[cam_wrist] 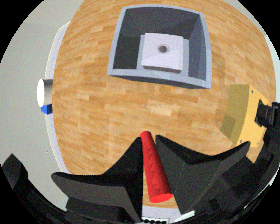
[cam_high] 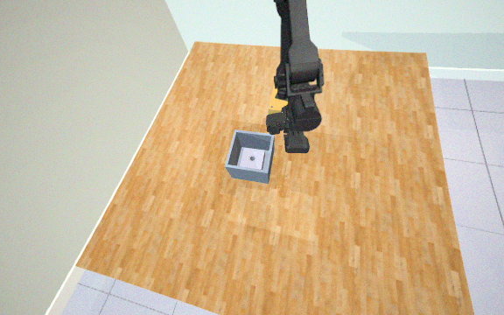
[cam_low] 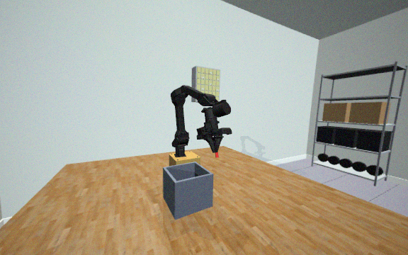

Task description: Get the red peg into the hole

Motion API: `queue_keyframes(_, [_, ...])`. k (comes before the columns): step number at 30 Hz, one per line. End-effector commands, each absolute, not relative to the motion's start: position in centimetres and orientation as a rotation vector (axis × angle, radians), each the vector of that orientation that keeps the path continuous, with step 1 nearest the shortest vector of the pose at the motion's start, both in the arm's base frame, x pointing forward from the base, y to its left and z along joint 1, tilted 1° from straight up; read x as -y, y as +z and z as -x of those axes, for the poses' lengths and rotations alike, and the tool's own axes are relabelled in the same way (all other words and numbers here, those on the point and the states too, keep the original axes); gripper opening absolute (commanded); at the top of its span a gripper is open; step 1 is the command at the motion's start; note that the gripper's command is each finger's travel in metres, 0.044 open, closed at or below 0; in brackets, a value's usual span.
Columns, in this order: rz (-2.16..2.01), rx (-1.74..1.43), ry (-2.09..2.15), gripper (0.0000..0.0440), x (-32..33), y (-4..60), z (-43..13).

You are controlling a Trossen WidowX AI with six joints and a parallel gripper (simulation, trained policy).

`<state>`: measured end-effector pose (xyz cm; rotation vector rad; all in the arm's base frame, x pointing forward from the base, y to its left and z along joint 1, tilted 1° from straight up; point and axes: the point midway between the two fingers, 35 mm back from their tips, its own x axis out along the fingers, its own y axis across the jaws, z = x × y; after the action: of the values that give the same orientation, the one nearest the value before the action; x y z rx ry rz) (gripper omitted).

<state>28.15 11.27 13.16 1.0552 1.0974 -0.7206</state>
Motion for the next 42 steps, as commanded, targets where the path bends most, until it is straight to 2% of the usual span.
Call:
queue_keyframes(1, [-1.047, -1.079, -0.740, 0.0000, -10.0, 13.6, -28.7])
queue_keyframes(25, [-1.007, -1.105, -0.898, 0.0000, -2.4, 12.6, -30.7])
queue_keyframes(42, [-0.992, -1.174, -0.960, 0.0000, 1.2, 9.3, -31.5])
